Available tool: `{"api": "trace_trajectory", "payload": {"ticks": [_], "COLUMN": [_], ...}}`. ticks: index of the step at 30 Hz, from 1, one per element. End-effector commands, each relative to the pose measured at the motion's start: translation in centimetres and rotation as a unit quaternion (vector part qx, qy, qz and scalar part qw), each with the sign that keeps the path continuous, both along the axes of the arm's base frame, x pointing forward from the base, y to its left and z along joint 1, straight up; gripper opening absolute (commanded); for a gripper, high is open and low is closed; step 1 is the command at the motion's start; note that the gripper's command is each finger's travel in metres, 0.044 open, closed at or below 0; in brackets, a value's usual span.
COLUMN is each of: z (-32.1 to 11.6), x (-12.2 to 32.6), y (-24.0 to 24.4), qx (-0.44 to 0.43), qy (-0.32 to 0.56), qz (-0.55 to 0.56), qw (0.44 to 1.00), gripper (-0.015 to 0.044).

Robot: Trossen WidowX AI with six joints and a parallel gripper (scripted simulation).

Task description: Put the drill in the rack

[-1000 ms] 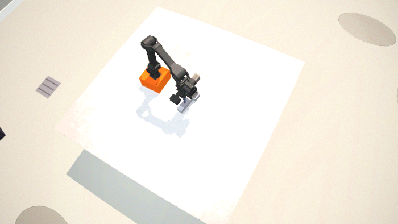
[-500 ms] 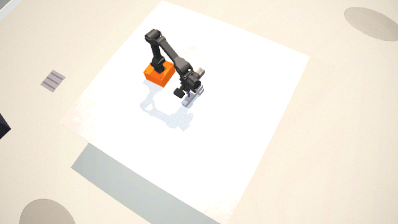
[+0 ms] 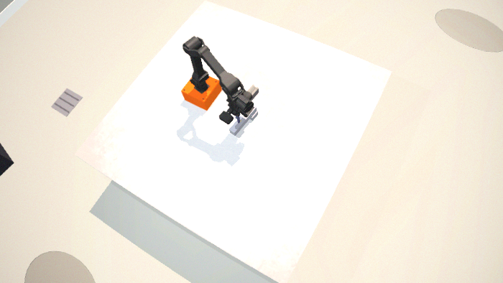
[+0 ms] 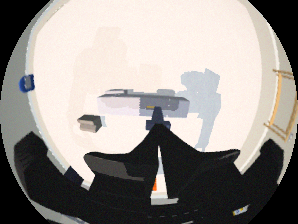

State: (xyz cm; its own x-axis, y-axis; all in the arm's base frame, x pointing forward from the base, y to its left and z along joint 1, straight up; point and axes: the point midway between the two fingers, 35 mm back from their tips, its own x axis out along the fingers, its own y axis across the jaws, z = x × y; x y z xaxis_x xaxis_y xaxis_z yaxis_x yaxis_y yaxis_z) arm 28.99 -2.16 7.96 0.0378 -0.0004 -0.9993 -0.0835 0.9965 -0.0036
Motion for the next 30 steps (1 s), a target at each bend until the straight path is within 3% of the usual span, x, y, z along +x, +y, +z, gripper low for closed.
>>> {"api": "trace_trajectory", "payload": {"ticks": [1, 30], "z": [-0.5, -1.7], "x": [0.0, -0.1], "y": [0.0, 0.0], "qx": [-0.002, -0.002], "qy": [0.005, 0.006], "qz": [0.000, 0.000], "qw": [1.000, 1.000], "gripper": [0.0000, 0.0000]}}
